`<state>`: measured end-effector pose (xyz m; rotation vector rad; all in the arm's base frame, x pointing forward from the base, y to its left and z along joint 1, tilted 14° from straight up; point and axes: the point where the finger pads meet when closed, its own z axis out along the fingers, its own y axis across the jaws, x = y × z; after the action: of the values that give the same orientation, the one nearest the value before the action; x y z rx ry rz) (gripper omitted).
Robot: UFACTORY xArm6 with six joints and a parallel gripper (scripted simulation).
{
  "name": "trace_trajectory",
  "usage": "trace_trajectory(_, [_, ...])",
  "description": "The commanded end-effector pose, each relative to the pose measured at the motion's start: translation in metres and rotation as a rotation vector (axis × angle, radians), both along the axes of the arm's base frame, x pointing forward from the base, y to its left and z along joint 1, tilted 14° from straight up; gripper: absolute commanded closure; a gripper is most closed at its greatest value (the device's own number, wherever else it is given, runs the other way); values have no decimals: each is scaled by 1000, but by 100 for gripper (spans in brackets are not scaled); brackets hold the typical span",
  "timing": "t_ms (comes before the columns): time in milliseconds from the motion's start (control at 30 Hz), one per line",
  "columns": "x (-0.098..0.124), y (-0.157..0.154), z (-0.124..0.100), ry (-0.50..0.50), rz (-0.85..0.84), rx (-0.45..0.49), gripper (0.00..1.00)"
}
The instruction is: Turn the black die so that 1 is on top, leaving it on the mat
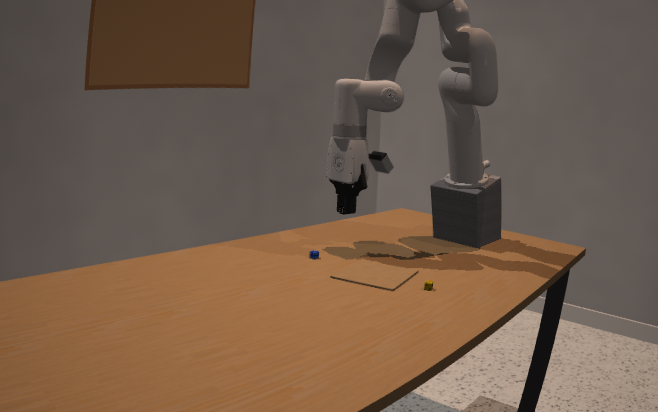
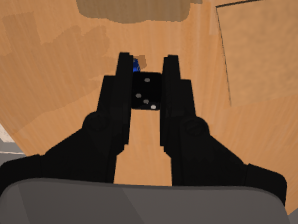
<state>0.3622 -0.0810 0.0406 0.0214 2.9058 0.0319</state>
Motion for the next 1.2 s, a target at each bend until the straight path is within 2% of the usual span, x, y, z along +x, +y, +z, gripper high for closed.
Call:
trace_trajectory(0, [2,-1,1,-7,82,-17,89])
trace_trajectory(33, [2,-1,1,-7,82,-17,89])
trace_trajectory(533, [6,-2,0,-19,655,-157,89])
trace_trajectory(600, [6,-2,0,-19,655,-157,89])
trace_trajectory(667, [7,-3,0,-21,790,-190,89])
trace_trajectory(733, [7,-3,0,-22,808,-194,89])
trace_trajectory(1067, [10,-4,0,-29,1185,-286,89])
trace_trajectory(1167, [10,-4,0,-30,1211,-292,89])
